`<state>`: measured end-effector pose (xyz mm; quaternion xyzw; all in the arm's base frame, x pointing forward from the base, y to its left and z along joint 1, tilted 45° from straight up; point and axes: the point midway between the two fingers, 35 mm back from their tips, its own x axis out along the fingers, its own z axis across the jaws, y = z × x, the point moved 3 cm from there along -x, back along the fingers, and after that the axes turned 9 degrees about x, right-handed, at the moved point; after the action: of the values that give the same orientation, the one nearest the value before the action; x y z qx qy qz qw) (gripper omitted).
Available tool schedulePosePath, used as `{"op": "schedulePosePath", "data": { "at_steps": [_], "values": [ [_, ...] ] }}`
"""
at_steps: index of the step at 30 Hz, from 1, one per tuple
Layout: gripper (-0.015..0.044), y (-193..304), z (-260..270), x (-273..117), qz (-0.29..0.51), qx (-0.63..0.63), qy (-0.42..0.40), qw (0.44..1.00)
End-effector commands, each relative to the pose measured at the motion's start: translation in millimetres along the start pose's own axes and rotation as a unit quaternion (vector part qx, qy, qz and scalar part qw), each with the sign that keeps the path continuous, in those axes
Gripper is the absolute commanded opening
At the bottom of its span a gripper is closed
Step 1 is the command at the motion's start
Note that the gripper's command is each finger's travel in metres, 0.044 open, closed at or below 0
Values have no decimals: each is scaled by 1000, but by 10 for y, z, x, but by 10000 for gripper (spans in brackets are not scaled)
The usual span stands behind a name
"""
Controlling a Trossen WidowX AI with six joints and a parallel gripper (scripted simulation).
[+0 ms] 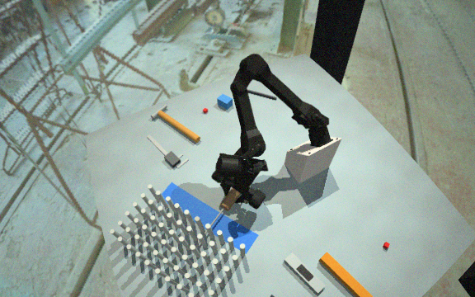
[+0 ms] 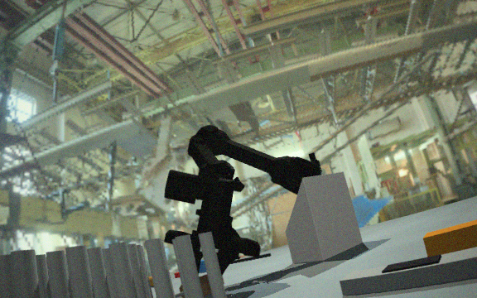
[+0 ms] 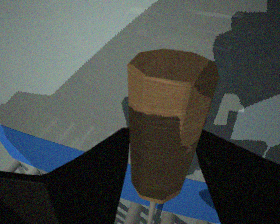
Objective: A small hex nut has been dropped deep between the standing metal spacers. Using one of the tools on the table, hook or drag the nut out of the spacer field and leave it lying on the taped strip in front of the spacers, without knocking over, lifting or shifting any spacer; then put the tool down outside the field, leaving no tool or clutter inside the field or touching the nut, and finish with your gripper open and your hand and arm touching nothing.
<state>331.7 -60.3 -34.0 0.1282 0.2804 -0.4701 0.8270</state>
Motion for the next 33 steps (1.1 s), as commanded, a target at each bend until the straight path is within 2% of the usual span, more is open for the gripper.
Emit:
{"op": "schedulePosePath", "data": {
  "at_steps": [1, 33],
  "values": [
    [0, -27, 9, -13, 0, -3, -1, 1000],
    [0, -212, 37, -64, -1, -4, 0, 1000]
  ]
}}
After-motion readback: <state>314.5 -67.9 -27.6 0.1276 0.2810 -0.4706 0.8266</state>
